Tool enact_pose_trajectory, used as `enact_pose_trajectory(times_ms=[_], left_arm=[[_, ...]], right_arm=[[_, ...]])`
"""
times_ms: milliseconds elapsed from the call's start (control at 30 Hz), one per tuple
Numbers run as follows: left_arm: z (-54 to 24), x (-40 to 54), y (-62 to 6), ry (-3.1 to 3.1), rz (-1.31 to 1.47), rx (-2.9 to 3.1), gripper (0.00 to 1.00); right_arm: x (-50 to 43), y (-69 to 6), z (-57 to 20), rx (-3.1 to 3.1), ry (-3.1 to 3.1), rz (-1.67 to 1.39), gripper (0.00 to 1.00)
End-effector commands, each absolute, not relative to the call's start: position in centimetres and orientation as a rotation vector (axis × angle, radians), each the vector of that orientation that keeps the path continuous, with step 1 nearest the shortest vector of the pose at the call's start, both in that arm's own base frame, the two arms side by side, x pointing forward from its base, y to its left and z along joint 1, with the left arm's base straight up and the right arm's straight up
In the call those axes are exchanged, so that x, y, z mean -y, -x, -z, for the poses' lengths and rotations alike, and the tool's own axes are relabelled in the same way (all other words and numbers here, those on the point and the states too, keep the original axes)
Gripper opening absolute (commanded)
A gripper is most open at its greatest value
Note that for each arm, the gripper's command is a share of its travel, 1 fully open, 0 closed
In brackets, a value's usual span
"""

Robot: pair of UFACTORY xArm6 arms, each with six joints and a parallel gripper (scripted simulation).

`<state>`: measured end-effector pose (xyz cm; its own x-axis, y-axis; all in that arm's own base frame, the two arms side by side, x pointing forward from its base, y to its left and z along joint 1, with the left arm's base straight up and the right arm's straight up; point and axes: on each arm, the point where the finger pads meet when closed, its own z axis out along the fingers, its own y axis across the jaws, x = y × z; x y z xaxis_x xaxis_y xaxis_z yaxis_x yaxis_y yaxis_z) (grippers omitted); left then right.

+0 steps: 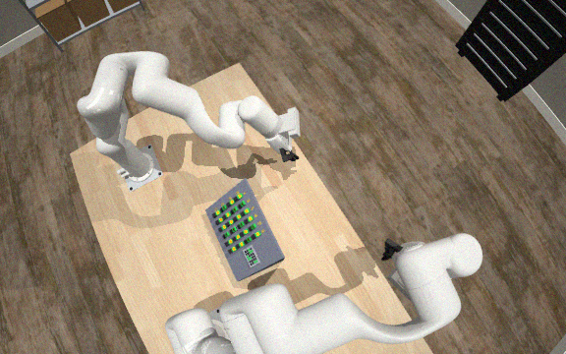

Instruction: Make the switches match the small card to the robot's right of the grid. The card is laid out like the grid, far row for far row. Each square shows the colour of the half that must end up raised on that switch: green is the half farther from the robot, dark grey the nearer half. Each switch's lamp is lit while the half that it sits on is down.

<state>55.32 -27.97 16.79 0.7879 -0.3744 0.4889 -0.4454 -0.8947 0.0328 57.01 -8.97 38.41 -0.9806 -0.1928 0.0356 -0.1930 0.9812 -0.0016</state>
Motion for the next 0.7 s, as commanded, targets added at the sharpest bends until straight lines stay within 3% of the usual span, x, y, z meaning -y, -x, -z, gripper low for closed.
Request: enact_pose_trajectory(times_ms=[0, 667], left_arm=[[-17.2, 27.5, -55.7, -2.833, -0.735, 0.639, 1.00], [-17.8, 17.8, -58.0, -2.929, -0.701, 0.420, 1.00]], right_arm=[[9.0, -57.0, -38.6, 3.097, -0.302, -0.010, 1.00], [9.0, -57.0, -38.6, 3.097, -0.302, -0.010, 1.00]])
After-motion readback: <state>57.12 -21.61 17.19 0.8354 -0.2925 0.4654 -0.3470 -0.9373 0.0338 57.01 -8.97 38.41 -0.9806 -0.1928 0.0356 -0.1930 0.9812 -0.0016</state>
